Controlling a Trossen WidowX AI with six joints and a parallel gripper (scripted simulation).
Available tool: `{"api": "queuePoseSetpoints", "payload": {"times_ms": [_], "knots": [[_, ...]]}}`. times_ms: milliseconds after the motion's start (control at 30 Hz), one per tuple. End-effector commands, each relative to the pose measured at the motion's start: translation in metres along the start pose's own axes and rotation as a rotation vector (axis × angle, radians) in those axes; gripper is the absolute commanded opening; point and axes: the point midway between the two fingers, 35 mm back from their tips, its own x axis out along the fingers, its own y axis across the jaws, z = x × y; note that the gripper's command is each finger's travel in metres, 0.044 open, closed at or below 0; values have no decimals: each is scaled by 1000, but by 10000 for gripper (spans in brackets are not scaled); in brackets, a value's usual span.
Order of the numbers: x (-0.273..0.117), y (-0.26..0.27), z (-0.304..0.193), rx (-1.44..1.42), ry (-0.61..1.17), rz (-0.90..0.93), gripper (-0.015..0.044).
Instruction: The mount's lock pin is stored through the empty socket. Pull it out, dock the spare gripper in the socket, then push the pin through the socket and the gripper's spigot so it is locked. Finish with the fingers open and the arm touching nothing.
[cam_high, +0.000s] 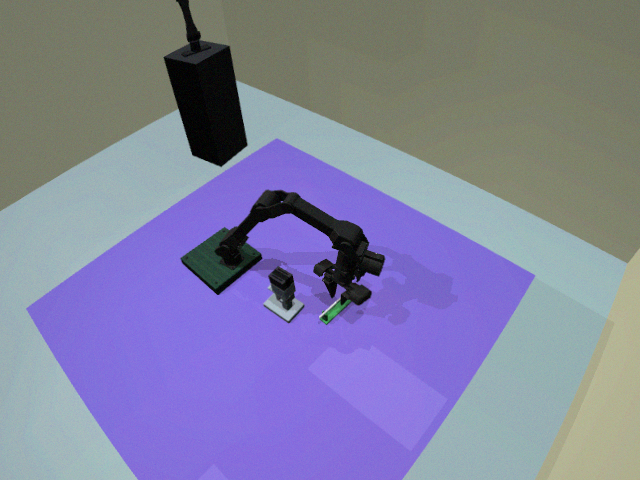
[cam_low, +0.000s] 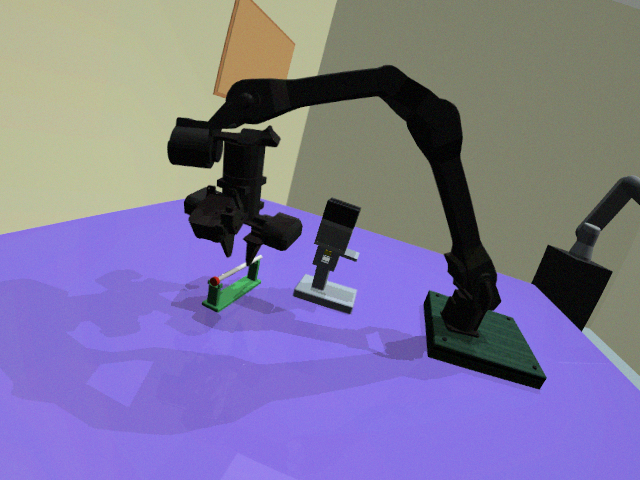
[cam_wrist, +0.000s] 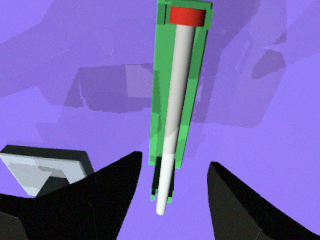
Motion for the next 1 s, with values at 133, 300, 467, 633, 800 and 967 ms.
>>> {"api": "queuePoseSetpoints", "payload": {"times_ms": [133,300,467,633,800,967], "knots": [[18,3,3,-6,4,17,180],[26,3,5,-6,4,17,180],[34,3,7,-6,4,17,180],[42,4,8,-7,4,17,180],[45,4,9,-7,4,17,180],[45,4,9,-7,4,17,180]]}}
